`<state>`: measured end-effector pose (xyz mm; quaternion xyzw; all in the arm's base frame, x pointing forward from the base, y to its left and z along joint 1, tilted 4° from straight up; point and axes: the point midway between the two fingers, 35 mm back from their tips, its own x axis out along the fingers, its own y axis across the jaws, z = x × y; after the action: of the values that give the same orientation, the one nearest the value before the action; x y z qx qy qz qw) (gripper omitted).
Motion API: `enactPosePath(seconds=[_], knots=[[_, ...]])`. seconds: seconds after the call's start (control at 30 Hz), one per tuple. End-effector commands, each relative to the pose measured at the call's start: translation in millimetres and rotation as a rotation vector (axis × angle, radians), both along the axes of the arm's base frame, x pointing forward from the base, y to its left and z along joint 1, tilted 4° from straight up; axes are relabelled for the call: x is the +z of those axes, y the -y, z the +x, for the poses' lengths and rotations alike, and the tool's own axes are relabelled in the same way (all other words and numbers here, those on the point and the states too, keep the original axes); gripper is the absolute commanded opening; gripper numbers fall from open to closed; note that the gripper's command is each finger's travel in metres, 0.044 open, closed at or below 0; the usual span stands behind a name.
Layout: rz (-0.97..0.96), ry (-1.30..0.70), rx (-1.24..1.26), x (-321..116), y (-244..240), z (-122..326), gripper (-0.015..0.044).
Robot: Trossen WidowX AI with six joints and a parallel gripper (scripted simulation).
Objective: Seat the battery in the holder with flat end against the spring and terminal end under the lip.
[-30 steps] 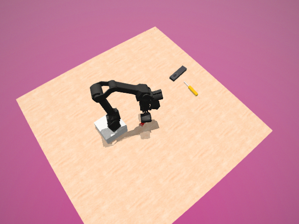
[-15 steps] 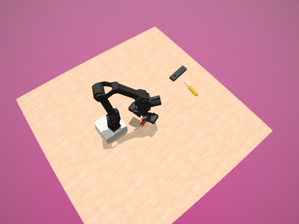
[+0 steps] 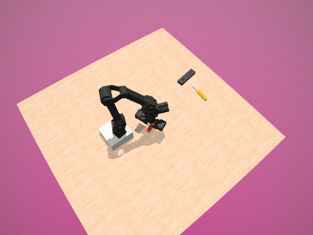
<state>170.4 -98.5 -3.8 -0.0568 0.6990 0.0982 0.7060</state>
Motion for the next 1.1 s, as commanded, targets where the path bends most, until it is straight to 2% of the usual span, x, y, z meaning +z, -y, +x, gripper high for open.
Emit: enactPosePath(seconds=[0.0,0.7,0.83,1.07], knots=[[0.005,-0.015,0.005,-8.5,-2.0,-3.5,0.0232],[0.005,-0.016,0.005,-38.5,-5.0,-5.5,0.0232],[0.005,-0.016,0.005,-38.5,-5.0,-5.5,0.0127],[0.005,-0.016,0.005,-38.5,-5.0,-5.5,0.0080]])
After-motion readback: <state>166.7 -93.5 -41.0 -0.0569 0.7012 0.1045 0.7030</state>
